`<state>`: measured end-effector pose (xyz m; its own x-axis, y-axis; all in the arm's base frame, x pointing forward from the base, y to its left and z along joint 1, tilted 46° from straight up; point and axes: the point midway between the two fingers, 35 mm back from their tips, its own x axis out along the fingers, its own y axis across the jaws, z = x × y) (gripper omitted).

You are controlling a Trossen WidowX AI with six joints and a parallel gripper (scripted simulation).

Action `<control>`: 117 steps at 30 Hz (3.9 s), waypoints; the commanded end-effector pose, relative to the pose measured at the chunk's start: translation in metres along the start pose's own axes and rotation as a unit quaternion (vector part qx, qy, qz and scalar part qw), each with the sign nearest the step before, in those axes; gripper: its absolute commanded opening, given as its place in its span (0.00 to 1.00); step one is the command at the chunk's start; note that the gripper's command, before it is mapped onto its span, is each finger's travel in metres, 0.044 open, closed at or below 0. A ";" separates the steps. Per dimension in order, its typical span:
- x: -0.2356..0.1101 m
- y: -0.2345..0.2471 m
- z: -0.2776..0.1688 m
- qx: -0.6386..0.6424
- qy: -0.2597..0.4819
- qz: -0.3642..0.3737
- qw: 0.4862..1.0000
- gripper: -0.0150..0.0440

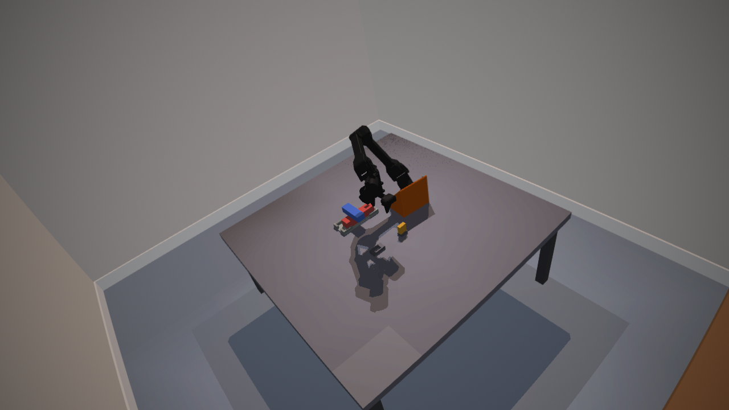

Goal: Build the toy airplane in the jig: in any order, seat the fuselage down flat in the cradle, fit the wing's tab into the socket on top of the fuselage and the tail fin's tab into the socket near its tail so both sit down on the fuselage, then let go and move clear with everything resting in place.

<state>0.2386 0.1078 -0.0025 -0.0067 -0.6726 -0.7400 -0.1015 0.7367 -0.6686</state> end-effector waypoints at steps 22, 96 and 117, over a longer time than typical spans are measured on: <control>0.087 0.064 -0.055 0.005 0.010 -0.026 1.000 1.00; 0.119 0.073 -0.044 0.005 -0.008 -0.005 1.000 0.25; 0.059 0.075 -0.045 0.004 0.002 -0.013 1.000 0.25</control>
<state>0.1865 0.1118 -0.1008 -0.0065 -0.6941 -0.7198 -0.1005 0.7167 -0.6901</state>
